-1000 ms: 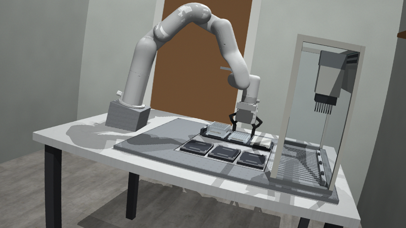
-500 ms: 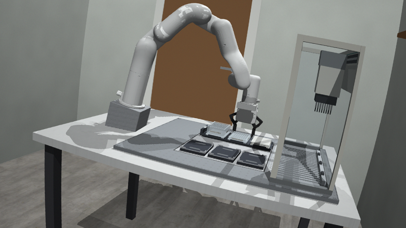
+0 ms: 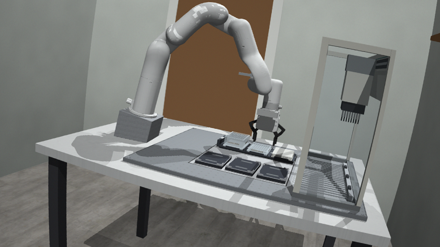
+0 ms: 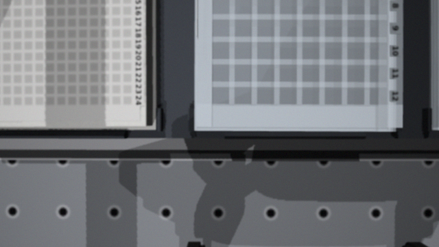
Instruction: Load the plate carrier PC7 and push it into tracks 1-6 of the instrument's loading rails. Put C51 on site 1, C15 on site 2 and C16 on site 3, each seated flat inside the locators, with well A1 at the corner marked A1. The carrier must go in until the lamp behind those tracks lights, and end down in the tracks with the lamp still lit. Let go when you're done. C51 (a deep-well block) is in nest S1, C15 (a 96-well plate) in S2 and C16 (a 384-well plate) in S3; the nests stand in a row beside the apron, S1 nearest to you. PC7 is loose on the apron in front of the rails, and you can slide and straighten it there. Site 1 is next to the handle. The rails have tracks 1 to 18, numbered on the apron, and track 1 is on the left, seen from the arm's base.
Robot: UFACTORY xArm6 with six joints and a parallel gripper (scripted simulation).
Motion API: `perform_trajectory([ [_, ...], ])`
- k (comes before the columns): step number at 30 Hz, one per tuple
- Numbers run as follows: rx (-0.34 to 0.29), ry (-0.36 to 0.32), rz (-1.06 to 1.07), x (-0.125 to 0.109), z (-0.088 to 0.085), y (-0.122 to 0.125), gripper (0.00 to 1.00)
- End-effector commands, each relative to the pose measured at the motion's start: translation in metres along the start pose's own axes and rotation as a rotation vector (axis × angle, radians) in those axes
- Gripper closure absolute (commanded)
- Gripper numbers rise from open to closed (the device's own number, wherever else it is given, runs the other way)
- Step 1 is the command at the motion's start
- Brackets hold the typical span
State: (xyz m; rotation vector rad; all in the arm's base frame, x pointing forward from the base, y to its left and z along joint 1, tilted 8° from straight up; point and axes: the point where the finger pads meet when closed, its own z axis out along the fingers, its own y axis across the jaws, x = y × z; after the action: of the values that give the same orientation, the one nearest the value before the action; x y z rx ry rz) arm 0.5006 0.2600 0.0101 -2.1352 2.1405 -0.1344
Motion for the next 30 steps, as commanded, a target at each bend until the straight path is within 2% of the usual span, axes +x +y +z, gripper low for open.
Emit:
perform_trajectory([
  [1,0.004,-0.002,0.000,-0.001,-0.009,-0.002,0.00],
  [30,0.004,-0.002,0.000,-0.001,-0.051,-0.002,0.00],
])
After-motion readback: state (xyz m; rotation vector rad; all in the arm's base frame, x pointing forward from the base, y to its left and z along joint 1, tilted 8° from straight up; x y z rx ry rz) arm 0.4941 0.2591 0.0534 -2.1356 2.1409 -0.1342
